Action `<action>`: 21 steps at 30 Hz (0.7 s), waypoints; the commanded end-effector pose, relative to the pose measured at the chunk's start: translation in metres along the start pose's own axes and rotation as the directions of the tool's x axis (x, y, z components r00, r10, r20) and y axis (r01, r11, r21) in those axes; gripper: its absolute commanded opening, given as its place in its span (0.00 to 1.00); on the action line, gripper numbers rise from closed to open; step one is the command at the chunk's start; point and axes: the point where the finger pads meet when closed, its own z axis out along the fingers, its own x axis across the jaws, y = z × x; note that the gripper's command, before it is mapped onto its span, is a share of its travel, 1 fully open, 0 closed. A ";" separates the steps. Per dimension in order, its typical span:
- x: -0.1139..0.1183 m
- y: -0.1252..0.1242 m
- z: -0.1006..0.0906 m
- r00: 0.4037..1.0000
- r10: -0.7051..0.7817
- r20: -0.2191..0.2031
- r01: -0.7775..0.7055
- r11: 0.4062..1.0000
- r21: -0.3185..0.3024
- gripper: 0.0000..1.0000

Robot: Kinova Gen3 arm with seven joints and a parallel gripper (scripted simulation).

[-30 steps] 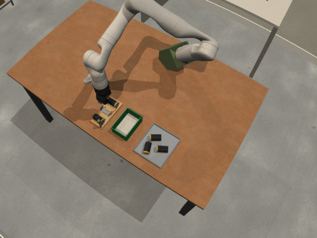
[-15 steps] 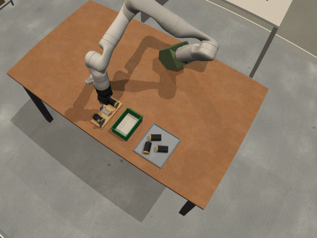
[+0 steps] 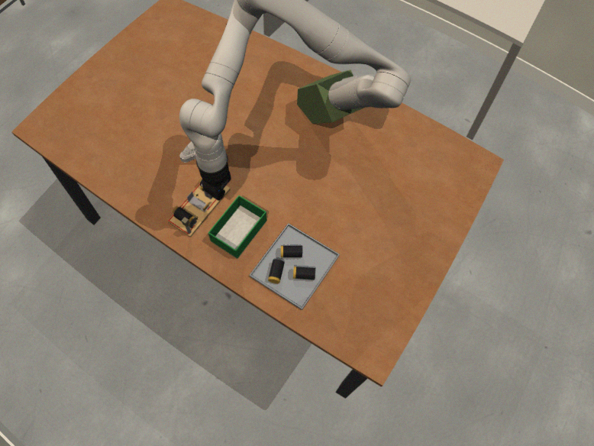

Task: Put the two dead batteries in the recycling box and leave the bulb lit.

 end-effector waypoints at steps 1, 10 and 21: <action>0.002 0.009 -0.003 1.000 -0.010 -0.001 0.010 1.000 0.011 0.57; 0.015 0.093 -0.002 1.000 -0.010 -0.001 0.010 1.000 0.011 0.57; 0.031 0.195 -0.001 1.000 -0.010 -0.001 0.010 1.000 0.011 0.57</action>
